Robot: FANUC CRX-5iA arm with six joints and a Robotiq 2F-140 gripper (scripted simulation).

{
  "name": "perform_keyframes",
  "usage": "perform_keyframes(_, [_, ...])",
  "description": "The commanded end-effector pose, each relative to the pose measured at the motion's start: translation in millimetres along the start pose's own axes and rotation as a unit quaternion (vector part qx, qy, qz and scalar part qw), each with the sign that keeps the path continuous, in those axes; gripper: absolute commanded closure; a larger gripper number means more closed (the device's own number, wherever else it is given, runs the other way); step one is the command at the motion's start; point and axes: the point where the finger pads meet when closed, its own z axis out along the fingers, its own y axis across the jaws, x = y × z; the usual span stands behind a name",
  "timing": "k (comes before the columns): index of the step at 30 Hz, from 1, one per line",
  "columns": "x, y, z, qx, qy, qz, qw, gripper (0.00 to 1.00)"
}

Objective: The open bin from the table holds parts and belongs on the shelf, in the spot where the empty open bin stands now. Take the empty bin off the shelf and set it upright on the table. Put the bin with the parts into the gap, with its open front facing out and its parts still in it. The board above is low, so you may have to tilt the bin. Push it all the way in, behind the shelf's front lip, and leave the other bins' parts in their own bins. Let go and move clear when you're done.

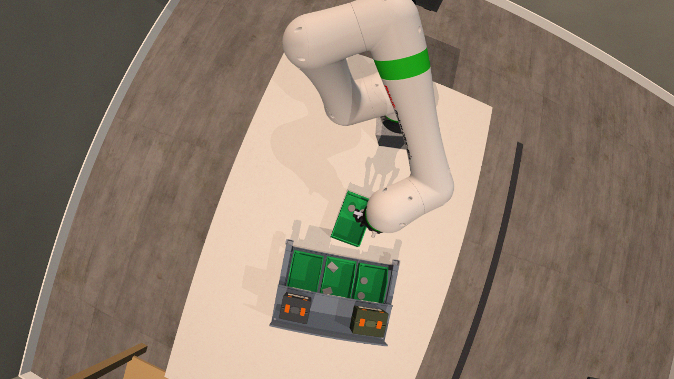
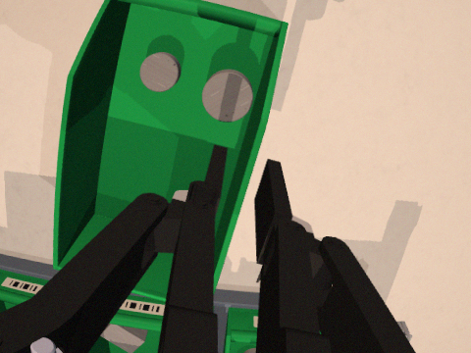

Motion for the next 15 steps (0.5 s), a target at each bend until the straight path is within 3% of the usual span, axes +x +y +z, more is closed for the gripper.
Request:
perform_keyframes(1, [-0.6,0.2,-0.5,0.000,-0.001,0.000,1.000,0.76])
perform_keyframes(12, [-0.6,0.2,-0.5,0.000,-0.001,0.000,1.000,0.76])
perform_keyframes(13, [-0.6,0.2,-0.5,0.000,-0.001,0.000,1.000,0.90])
perform_keyframes(15, [-0.6,0.2,-0.5,0.000,-0.001,0.000,1.000,0.90])
